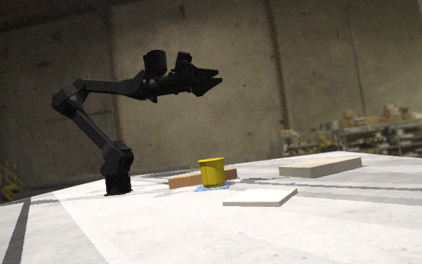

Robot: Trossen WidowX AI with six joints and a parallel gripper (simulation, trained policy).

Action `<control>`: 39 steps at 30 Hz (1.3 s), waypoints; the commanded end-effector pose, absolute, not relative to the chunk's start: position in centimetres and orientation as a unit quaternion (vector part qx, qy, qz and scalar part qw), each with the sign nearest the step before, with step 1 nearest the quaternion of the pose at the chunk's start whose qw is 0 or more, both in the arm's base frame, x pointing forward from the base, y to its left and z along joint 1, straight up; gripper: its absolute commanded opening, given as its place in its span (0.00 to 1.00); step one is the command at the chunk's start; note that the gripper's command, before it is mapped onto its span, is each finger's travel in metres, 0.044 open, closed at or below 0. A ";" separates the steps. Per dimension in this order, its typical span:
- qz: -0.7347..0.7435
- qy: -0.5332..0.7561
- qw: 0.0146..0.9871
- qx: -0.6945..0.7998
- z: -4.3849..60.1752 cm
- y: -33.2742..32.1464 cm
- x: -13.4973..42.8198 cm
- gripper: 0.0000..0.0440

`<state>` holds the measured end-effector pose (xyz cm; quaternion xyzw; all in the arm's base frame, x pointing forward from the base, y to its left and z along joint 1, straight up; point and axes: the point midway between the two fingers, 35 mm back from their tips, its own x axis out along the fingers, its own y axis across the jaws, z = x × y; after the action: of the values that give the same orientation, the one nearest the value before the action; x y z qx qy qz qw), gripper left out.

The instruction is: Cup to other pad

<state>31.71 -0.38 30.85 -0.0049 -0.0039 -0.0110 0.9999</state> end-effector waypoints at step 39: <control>0.027 0.261 0.960 0.096 26.8 5.1 32.8 0.23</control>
<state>32.64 4.70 27.38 0.0896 0.2338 0.0299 0.9677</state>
